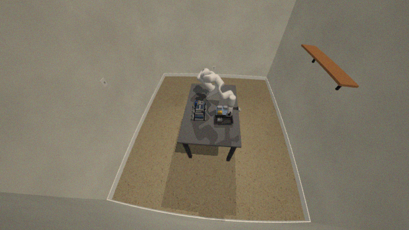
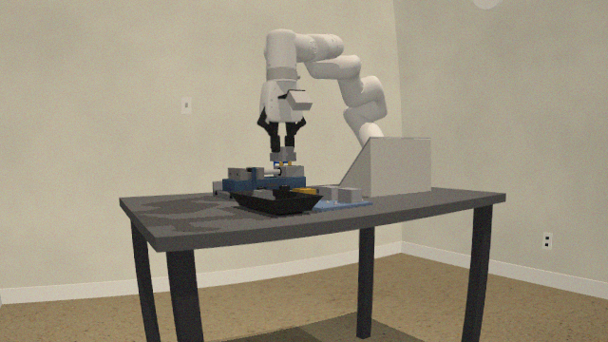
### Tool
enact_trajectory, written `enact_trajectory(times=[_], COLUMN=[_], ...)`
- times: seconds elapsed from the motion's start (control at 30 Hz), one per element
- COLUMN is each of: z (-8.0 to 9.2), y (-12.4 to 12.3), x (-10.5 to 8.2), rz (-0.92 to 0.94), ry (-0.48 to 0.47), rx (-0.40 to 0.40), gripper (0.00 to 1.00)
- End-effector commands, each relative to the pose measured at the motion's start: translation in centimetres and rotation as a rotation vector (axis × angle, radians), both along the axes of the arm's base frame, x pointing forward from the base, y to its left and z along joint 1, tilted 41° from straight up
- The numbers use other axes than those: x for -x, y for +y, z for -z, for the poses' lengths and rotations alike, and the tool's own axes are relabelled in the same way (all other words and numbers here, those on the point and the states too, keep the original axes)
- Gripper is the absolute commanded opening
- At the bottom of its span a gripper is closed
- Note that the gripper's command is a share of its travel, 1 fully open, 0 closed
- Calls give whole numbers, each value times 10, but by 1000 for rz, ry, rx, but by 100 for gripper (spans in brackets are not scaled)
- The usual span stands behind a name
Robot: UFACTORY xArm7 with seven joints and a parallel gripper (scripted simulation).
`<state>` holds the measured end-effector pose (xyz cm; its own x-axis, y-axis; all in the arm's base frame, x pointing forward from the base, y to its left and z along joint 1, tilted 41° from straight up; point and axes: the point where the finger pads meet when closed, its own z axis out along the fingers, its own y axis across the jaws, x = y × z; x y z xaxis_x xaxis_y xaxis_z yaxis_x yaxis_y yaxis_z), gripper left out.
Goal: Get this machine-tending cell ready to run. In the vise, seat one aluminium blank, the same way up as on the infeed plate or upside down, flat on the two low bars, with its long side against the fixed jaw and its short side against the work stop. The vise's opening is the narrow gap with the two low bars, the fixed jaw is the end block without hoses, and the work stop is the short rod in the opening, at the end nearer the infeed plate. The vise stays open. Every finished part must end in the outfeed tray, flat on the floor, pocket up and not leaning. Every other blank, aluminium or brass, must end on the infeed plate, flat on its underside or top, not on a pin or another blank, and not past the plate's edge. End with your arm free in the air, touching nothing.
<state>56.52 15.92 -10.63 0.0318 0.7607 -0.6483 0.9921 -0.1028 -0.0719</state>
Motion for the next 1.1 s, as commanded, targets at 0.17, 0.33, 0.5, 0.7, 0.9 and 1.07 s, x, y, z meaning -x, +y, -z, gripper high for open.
enact_trajectory(times=[0.17,0.33,0.5,0.7,0.9,1.07], z=[-2,-1,1,4,9,12], y=[2,1,0,-2,-7,-9], x=[-1,-1,-1,-1,0,1], rz=[-3,-3,-3,-3,-3,-3], ry=[-4,-4,-4,-4,-4,-4], rx=[-3,-3,-3,-3,-3,-3], gripper=[0,0,0,0,0,0])
